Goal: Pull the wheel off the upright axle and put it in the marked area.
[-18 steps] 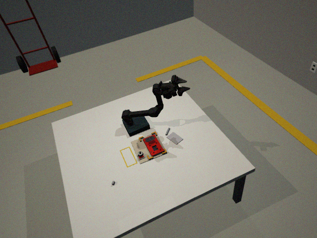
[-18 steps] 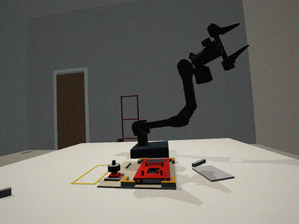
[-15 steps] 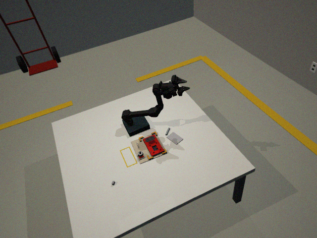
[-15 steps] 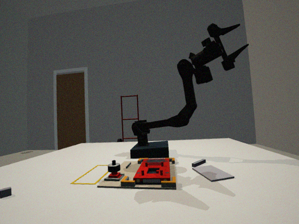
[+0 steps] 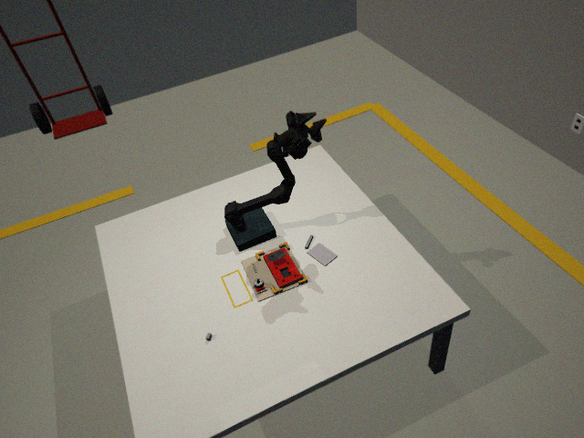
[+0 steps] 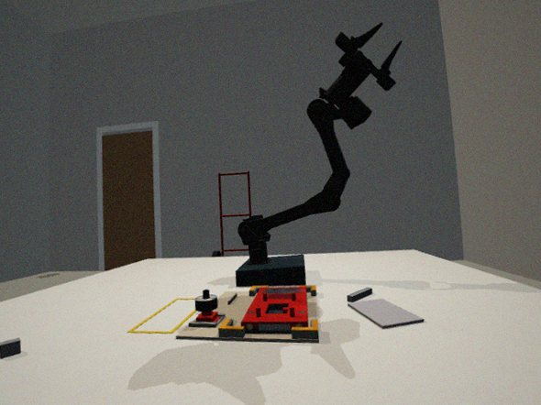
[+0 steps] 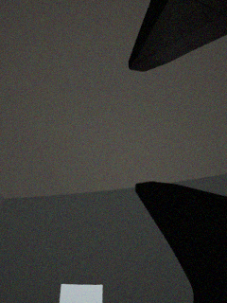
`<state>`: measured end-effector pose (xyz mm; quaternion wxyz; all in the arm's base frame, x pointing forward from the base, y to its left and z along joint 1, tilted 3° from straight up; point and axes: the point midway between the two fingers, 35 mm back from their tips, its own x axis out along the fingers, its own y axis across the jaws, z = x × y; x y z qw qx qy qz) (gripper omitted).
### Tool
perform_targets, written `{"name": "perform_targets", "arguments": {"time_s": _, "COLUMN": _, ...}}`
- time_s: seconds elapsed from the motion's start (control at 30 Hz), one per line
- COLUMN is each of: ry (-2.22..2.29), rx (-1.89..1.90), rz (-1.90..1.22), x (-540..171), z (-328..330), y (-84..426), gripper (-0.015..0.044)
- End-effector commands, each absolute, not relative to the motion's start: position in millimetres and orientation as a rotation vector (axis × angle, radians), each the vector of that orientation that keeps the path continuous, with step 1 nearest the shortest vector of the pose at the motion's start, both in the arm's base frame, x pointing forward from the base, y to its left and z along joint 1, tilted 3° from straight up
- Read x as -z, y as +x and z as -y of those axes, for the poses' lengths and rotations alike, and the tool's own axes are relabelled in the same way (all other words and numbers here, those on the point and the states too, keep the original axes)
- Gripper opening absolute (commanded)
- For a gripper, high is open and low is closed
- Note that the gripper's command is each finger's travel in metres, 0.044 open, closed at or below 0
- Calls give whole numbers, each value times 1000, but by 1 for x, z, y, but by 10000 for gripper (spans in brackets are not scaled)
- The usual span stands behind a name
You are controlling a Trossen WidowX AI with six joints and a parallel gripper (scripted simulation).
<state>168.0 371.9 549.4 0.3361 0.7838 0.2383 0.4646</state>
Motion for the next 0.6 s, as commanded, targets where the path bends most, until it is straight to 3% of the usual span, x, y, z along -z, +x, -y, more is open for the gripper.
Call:
{"name": "perform_targets", "arguments": {"time_s": 0.0, "ry": 2128, "rx": -1366, "rz": -610, "x": -588, "z": -339, "y": 137, "gripper": 300}}
{"name": "perform_targets", "arguments": {"time_s": 0.37, "ry": 2375, "rx": -1720, "rz": -701, "x": -650, "z": -260, "y": 67, "gripper": 300}}
{"name": "perform_targets", "arguments": {"time_s": 0.57, "ry": 2478, "rx": -1882, "rz": -574, "x": -676, "z": -185, "y": 54, "gripper": 300}}
